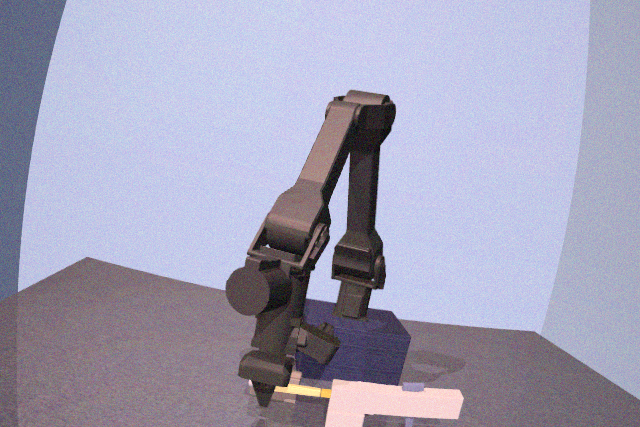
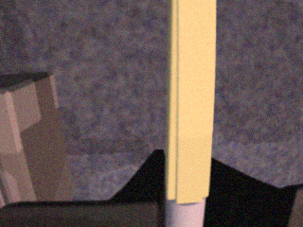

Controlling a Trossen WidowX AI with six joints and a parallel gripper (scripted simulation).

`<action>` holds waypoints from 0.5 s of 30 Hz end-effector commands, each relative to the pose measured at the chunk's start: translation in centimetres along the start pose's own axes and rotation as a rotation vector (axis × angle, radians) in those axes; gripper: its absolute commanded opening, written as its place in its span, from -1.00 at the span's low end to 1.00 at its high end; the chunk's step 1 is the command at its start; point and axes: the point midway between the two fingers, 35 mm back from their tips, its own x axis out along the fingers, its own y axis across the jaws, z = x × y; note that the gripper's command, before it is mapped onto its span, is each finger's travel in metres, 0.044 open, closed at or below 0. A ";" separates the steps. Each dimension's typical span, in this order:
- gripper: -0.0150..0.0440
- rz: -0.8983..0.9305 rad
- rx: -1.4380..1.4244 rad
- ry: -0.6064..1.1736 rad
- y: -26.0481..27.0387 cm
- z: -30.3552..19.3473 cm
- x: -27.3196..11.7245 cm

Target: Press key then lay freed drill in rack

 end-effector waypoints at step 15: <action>-0.49 -0.001 -0.001 0.000 -0.1 -2.7 0.1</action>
